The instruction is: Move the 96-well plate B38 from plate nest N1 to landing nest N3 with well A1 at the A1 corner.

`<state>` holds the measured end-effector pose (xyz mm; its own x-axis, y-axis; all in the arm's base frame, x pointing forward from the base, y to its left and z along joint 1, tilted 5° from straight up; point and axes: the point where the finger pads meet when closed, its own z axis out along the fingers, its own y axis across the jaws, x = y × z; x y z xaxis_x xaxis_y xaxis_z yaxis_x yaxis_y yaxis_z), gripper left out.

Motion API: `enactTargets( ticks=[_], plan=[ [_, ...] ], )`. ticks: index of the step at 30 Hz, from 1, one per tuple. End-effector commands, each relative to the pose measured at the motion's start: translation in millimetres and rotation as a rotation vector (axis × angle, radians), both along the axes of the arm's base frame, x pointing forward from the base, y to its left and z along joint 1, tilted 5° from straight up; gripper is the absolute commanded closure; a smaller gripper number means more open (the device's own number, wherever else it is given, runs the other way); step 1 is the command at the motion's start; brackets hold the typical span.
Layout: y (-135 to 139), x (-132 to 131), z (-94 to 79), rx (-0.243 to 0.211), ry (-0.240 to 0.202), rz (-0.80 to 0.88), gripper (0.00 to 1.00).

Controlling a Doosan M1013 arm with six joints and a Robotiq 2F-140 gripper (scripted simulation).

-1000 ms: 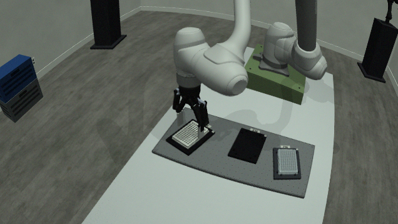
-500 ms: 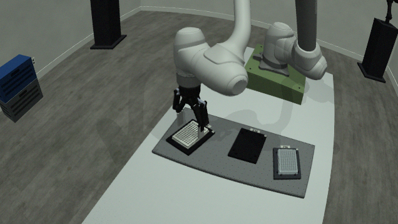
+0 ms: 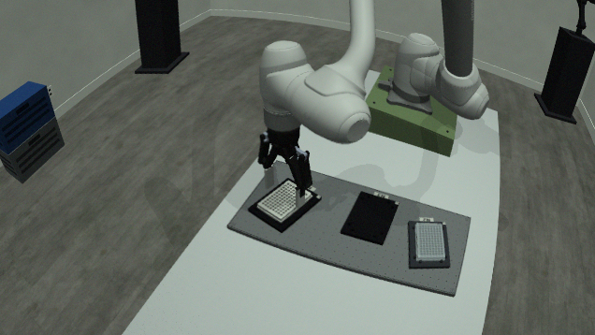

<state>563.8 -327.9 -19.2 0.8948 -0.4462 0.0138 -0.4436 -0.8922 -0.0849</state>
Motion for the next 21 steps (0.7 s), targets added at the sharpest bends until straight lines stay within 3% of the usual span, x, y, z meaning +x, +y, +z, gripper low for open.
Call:
enactTargets(
  ticks=[1,21],
  plan=[
    [0.0,0.0,-0.1,0.0,0.0,0.0,0.34],
    [0.3,0.2,-4.4,0.0,0.0,0.0,0.34]
  ],
)
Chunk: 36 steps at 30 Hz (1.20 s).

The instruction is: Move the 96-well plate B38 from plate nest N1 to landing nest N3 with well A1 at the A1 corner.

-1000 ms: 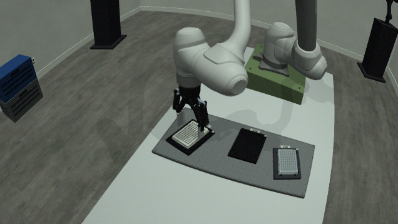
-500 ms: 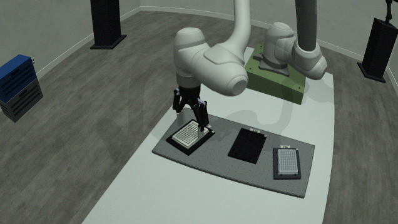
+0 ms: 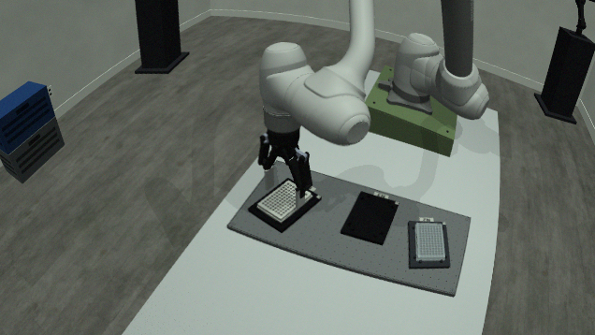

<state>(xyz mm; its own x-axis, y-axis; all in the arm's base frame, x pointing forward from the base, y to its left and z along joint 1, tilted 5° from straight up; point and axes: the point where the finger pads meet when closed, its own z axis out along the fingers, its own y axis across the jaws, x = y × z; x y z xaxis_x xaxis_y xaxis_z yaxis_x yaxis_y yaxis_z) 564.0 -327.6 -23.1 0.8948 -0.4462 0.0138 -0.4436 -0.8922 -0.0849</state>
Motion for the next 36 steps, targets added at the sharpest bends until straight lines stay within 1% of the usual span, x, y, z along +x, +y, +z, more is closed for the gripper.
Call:
enactTargets(
  ticks=[1,36],
  plan=[
    [0.1,0.1,-0.9,0.0,0.0,0.0,0.34],
    [1.0,0.8,-14.0,0.0,0.0,0.0,0.34]
  ],
)
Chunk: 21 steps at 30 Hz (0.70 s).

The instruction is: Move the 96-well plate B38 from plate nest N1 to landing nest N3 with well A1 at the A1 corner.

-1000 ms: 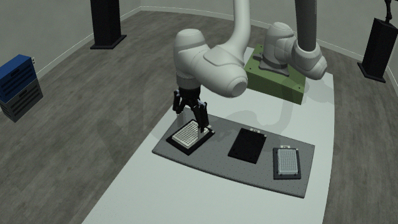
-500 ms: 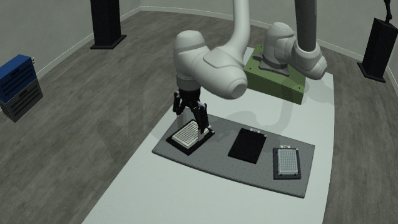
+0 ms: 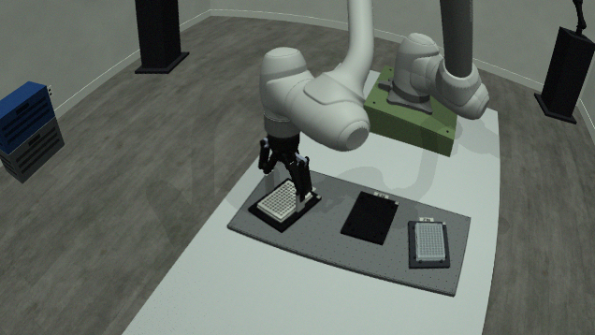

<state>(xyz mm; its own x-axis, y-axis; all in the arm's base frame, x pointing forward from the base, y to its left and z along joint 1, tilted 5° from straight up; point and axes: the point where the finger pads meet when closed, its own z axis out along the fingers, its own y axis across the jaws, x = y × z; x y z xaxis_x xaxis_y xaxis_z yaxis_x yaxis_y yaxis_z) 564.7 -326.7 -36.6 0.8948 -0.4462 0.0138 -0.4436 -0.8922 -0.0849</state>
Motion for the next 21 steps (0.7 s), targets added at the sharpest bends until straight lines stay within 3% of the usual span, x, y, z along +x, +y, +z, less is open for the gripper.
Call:
enactTargets(
  ticks=[1,21],
  plan=[
    [0.1,0.1,-0.8,0.0,0.0,0.0,0.34],
    [0.3,0.3,-4.1,0.0,0.0,0.0,0.34]
  ],
)
